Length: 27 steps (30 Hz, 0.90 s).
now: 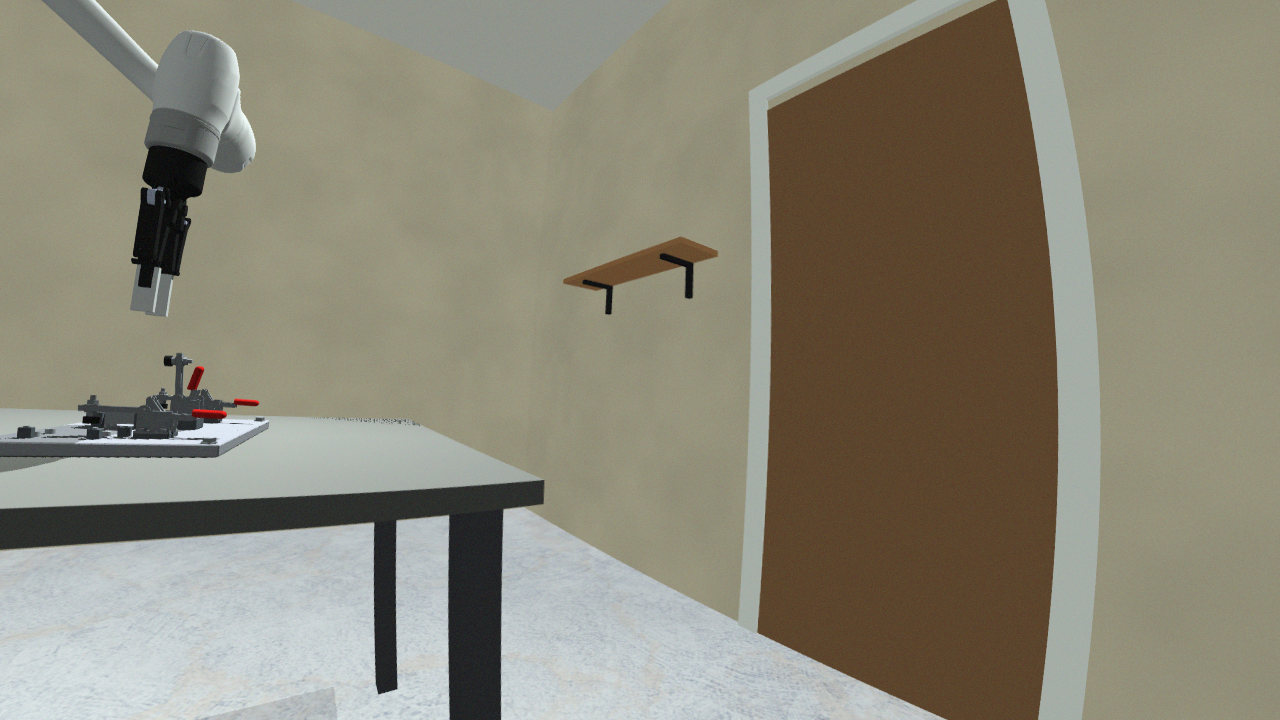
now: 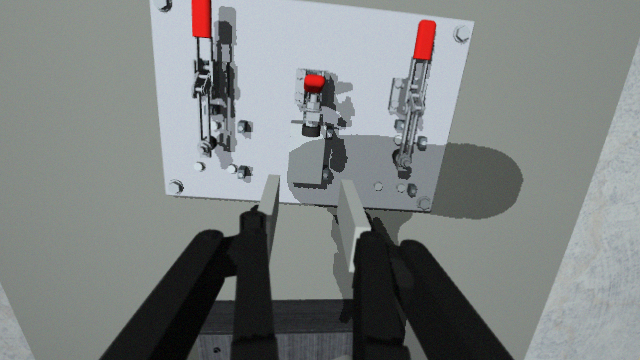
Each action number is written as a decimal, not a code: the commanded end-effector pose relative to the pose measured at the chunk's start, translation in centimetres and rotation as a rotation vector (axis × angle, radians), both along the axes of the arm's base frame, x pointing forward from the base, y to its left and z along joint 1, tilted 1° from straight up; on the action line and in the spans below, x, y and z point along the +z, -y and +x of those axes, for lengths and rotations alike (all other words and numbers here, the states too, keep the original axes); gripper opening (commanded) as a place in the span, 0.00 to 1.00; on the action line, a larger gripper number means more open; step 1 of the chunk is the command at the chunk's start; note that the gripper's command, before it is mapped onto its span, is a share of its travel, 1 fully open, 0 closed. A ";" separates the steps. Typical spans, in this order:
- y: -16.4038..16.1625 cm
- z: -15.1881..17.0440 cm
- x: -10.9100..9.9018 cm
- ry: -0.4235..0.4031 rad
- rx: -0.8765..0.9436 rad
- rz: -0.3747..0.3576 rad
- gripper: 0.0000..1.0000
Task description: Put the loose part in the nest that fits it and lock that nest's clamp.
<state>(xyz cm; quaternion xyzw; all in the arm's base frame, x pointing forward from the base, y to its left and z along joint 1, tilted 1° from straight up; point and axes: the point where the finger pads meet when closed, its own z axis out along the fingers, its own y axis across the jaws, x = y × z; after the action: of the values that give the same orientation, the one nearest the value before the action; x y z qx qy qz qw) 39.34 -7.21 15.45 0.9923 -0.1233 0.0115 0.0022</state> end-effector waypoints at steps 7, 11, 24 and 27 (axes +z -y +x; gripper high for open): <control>0.7 2.6 0.1 0.000 0.000 0.000 0.35; 1.1 4.2 0.1 0.000 0.000 0.000 0.35; 1.7 6.6 0.2 0.000 0.000 0.000 0.35; 1.7 6.6 0.2 0.000 0.000 0.000 0.35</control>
<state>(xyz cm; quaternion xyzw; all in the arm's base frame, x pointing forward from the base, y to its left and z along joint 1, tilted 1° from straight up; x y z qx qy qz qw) 45.93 -8.91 15.60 0.9923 -0.1233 0.0115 0.0022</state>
